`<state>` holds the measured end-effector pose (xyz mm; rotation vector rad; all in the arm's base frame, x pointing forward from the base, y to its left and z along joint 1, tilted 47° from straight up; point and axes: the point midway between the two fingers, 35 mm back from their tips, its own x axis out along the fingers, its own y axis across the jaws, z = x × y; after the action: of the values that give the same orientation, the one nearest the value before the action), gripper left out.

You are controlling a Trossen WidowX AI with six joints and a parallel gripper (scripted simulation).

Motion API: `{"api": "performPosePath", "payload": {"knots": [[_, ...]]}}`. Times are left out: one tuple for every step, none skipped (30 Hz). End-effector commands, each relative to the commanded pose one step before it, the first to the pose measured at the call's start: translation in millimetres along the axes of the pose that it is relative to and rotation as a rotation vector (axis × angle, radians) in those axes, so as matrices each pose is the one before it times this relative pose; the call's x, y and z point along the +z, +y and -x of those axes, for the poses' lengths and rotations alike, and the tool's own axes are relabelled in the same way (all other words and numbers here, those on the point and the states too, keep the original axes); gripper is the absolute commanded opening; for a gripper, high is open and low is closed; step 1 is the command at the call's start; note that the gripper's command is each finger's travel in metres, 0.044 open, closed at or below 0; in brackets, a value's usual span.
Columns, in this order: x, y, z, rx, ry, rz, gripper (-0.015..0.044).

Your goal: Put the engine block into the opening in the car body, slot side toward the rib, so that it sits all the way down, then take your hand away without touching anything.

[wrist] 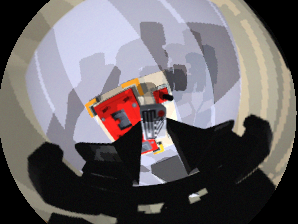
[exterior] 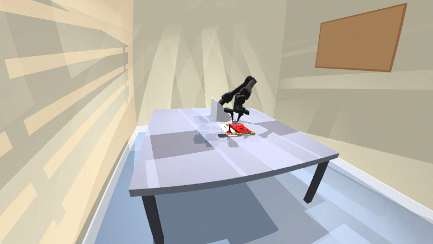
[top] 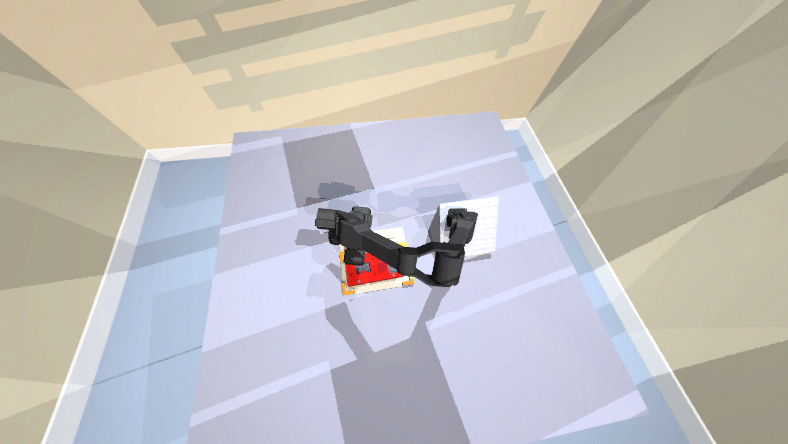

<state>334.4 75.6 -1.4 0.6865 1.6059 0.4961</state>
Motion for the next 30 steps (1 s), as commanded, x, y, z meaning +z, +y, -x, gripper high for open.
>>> {"api": "performPosePath", "payload": {"knots": [[-1.3, 13.08, -1.74, 0.01224, -0.00335, 0.051, 0.0], [-0.27, 2.99, -0.93, 0.00228, 0.0006, 0.0118, 0.0], [-0.27, 3.0, -0.94, 0.00233, 0.00063, 0.0118, 0.0], [-0.26, 3.0, -0.94, 0.00237, 0.00065, 0.0119, 0.0], [-0.26, 3.01, -0.95, 0.00242, 0.00068, 0.0119, 0.0], [-0.25, 3.01, -0.96, 0.00247, 0.00071, 0.0119, 0.0], [-0.25, 3.02, -0.96, 0.00252, 0.00073, 0.0119, 0.0], [-0.28, 3.01, -0.97, 0.00256, 0.00076, 0.0119, 0.0], [-0.28, 3.02, -0.98, 0.00261, 0.00078, 0.0119, 0.0], [-0.27, 3.02, -0.99, 0.00266, 0.00081, 0.0119, 0.0], [-0.27, 3.02, -0.99, 0.00271, 0.00083, 0.0119, 0.0], [-0.26, 3.03, -1.0, 0.00276, 0.00086, 0.0119, 0.0], [-0.26, 3.03, -1.01, 0.00281, 0.00088, 0.0119, 0.0], [-0.25, 3.04, -1.01, 0.00285, 0.0009, 0.0119, 0.0], [-0.25, 3.04, -1.02, 0.0029, 0.00092, 0.0119, 0.0], [-0.24, 3.04, -1.03, 0.00295, 0.00095, 0.0119, 0.0], [-0.24, 3.05, -1.03, 0.003, 0.00097, 0.0119, 0.0], [-0.43, 2.99, -1.04, 0.00305, 0.001, 0.0118, 0.0], [-0.35, 2.48, -0.87, 0.00256, 0.00084, 0.0098, 0.0], [-0.2, 1.49, -0.52, 0.00155, 0.00051, 0.0059, 0.0], [-0.07, 0.5, -0.18, 0.00052, 0.00017, 0.002, 0.0], [-0.03, -0.05, -0.07, 0.0, 0.0, 0.0037, 0.0026], [-0.03, -0.05, -0.07, 0.0, 0.0, 0.0037, 0.0053], [-0.03, -0.06, -0.07, 0.0, 0.0, 0.0051, 0.0079], [-0.01, -0.03, -0.04, 0.0, 0.0, 0.0029, 0.0105], [0.1, 0.1, 0.1, 0.0, 0.0, 0.0021, 0.0131], [0.0, 0.0, 0.0, 0.0, 0.0, 0.0, 0.0157], [0.07, 0.09, 0.08, 0.0, 0.0, -0.0011, 0.0158], [0.0, 0.0, 0.0, 0.0, 0.0, 0.0, 0.0158], [0.0, 0.0, 0.0, 0.0, 0.0, 0.0, 0.0158]]}}
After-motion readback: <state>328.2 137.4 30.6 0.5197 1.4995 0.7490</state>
